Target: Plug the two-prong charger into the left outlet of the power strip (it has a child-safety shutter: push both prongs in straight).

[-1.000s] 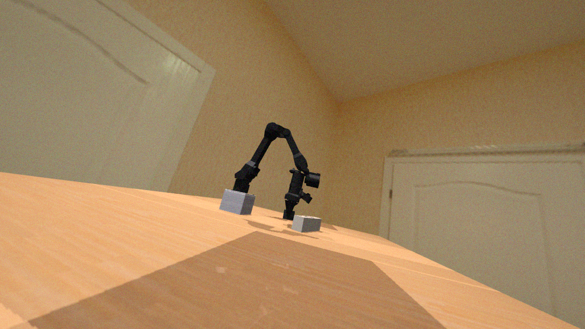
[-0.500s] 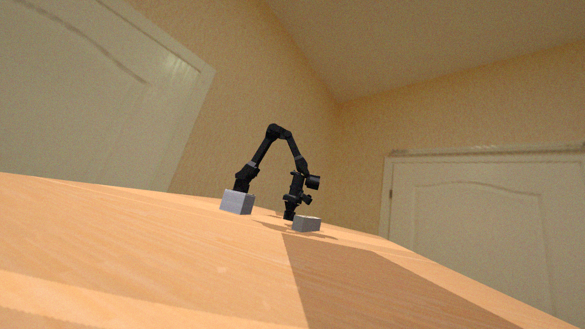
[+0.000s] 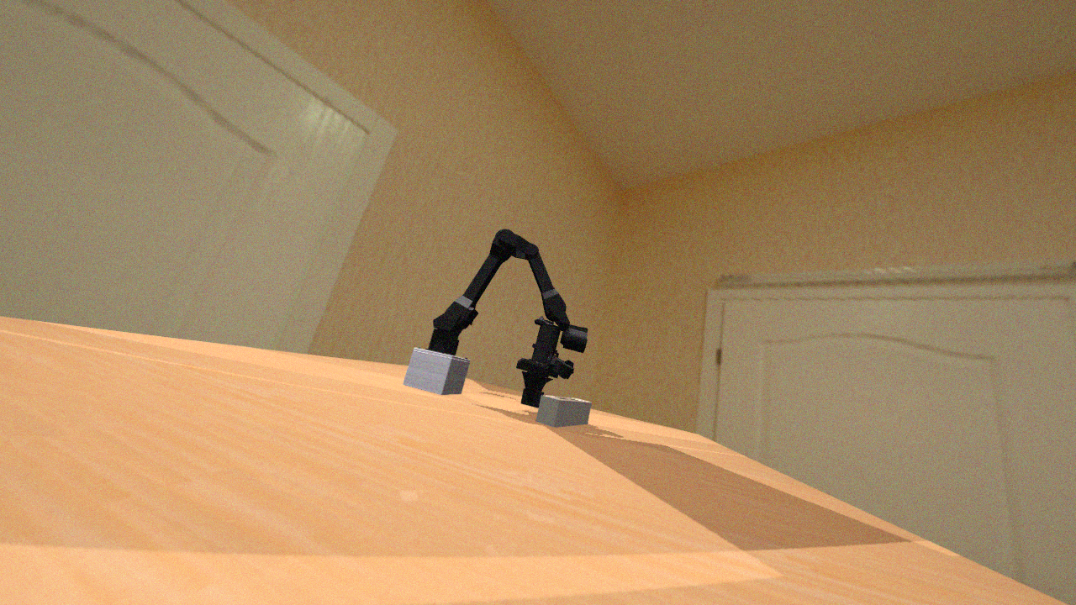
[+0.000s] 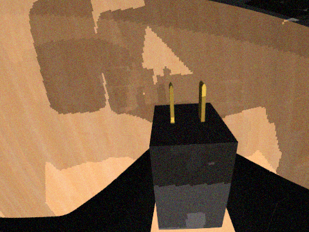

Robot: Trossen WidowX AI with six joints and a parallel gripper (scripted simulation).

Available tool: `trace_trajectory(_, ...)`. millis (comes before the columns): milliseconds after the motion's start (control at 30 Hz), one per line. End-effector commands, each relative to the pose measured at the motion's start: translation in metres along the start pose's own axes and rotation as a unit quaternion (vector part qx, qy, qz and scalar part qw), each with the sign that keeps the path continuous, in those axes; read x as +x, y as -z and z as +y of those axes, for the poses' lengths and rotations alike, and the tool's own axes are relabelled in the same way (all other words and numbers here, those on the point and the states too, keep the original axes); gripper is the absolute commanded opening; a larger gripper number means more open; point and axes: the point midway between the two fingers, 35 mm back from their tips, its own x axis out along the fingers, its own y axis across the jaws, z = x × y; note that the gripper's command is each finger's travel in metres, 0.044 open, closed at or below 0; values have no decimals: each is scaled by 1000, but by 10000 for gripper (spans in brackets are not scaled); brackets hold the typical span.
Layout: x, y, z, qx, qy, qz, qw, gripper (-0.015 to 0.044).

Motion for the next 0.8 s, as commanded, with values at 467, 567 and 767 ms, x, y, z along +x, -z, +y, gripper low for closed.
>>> trace_trajectory(467, 4, 1, 18, 59, -5, 5, 998, 0)
trace_trajectory(567, 4, -2, 18, 63, -6, 5, 998, 0)
trace_trajectory(767, 4, -9, 19, 72, -6, 6, 997, 0)
